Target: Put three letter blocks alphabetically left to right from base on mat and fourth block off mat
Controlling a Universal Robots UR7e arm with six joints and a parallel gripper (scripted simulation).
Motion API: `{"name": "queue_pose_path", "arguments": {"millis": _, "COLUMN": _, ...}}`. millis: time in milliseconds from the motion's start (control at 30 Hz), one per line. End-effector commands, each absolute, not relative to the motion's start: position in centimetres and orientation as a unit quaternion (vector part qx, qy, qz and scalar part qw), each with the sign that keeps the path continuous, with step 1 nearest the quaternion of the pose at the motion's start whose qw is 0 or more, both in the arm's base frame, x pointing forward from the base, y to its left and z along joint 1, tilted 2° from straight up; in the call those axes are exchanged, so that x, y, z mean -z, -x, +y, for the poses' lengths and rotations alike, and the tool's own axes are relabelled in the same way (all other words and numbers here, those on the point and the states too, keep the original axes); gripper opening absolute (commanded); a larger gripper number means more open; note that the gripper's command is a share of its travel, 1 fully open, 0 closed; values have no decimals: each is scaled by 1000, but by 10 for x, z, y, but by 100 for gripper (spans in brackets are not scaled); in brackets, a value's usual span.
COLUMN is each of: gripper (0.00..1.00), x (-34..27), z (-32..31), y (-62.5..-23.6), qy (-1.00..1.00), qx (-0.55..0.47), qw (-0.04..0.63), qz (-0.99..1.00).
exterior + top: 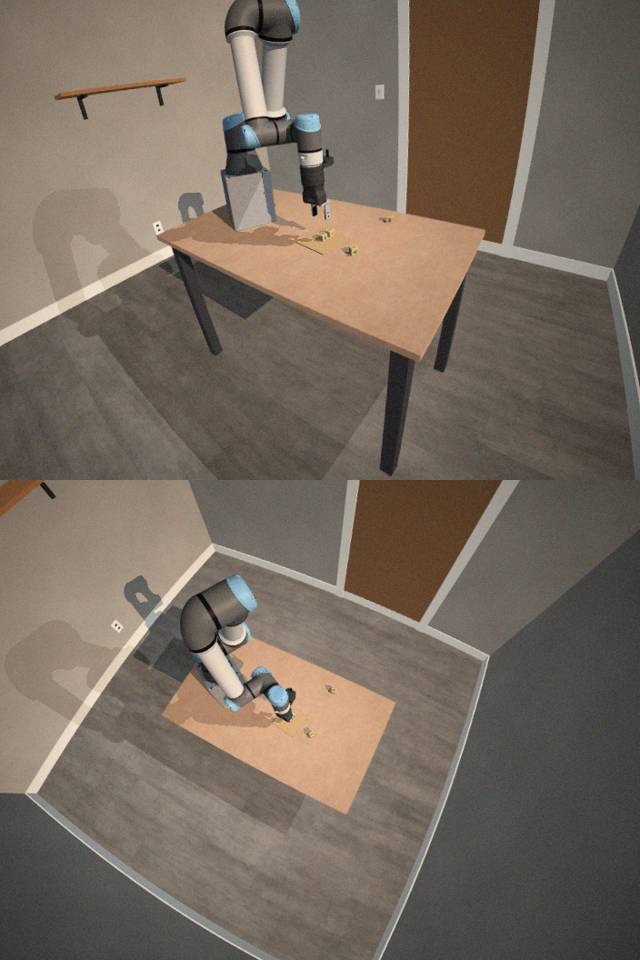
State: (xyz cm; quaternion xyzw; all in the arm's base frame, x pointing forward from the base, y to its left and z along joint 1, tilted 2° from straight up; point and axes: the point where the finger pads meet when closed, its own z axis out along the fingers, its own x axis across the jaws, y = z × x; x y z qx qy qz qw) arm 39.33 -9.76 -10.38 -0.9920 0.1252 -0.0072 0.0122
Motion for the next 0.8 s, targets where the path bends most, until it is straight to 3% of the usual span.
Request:
{"name": "queue_pose_path", "arguments": {"millis": 0, "gripper": 100, "x": 103, "z": -98, "y": -394, "qy": 992, "qx": 8, "qw": 12, "qz": 125}}
{"name": "queue_pose_path", "arguments": {"millis": 233, "gripper": 100, "x": 104, "z": -95, "y": -401, "qy": 993, "qx": 8, "qw": 12, "qz": 119}}
{"name": "queue_pose_path", "arguments": {"millis": 533, "gripper": 100, "x": 105, "z": -68, "y": -444, "qy": 997, "qx": 8, "qw": 11, "qz": 78}}
{"name": "queue_pose_path", "arguments": {"millis": 767, "gripper": 100, "x": 106, "z": -2, "y": -512, "qy": 1000, "qx": 9, "qw": 10, "qz": 8}}
